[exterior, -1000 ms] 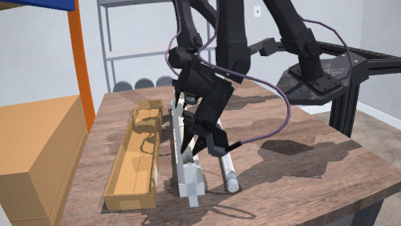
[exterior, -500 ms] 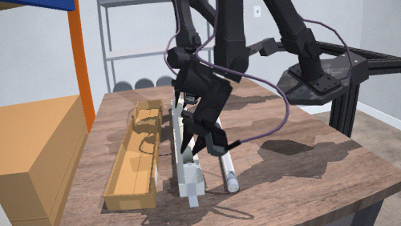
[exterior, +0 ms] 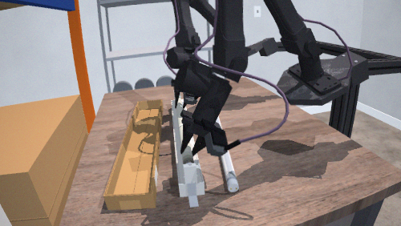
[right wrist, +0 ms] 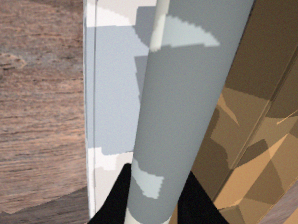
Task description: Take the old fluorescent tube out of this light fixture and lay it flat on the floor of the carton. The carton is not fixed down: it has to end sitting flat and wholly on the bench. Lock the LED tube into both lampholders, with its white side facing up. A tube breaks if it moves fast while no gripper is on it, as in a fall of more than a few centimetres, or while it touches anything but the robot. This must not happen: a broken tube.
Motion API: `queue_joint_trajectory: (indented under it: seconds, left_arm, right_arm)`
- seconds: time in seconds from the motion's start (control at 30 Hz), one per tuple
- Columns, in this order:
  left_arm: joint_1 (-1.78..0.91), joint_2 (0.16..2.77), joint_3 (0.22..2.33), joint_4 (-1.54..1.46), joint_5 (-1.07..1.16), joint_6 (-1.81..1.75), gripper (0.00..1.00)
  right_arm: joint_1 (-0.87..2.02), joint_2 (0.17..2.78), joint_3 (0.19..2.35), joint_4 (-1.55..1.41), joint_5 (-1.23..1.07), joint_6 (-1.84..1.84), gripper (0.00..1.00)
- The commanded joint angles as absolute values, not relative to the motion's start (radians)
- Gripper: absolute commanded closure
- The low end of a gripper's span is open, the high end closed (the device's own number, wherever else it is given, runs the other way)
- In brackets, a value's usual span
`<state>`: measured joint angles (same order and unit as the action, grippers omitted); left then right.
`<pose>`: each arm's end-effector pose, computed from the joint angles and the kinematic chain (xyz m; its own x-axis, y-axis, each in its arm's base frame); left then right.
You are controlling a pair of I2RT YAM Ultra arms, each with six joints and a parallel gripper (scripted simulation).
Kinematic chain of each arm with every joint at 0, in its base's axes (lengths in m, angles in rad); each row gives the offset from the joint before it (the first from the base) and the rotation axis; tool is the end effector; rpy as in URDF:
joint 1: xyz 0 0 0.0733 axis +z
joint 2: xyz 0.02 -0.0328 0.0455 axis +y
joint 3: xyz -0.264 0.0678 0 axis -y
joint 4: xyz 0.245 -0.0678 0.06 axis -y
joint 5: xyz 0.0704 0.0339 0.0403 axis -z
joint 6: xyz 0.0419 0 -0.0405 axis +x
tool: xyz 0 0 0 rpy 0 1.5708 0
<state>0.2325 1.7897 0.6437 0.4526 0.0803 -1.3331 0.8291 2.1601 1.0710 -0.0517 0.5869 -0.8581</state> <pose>0.3110 0.0713 0.1062 0.0184 -0.9912 -0.1313 -0.6444 0.0886 -0.7595 0.2711 0.2631 0.0532 -0.0550 -0.9926 0.1083 -0.7641 -0.0280 -0.6445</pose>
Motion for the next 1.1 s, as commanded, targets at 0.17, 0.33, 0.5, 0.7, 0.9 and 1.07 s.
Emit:
queue_joint_trajectory:
  seconds: [0.17, 0.33, 0.5, 0.7, 0.9, 1.07]
  left_arm:
    - [0.222, 1.758, 0.644, 0.428, 0.069, -1.334, 0.89]
    - [0.227, 1.754, 0.638, 0.427, 0.069, -1.334, 0.89]
    - [0.224, 1.744, 0.636, 0.415, 0.069, -1.337, 0.89]
    - [0.224, 1.728, 0.637, 0.399, 0.069, -1.334, 0.89]
    - [0.224, 1.718, 0.623, 0.398, 0.069, -1.335, 0.89]
    - [0.231, 1.696, 0.638, 0.371, 0.068, -1.335, 0.89]
  right_arm:
    - [0.851, 2.118, 1.071, -0.067, 0.594, -0.843, 0.89]
    - [0.852, 2.116, 1.065, -0.068, 0.595, -0.843, 0.89]
    - [0.854, 2.111, 1.074, -0.082, 0.599, -0.839, 0.89]
    - [0.859, 2.099, 1.071, -0.096, 0.601, -0.834, 0.89]
    - [0.861, 2.092, 1.072, -0.099, 0.601, -0.833, 0.89]
    - [0.866, 2.078, 1.079, -0.12, 0.604, -0.827, 0.89]
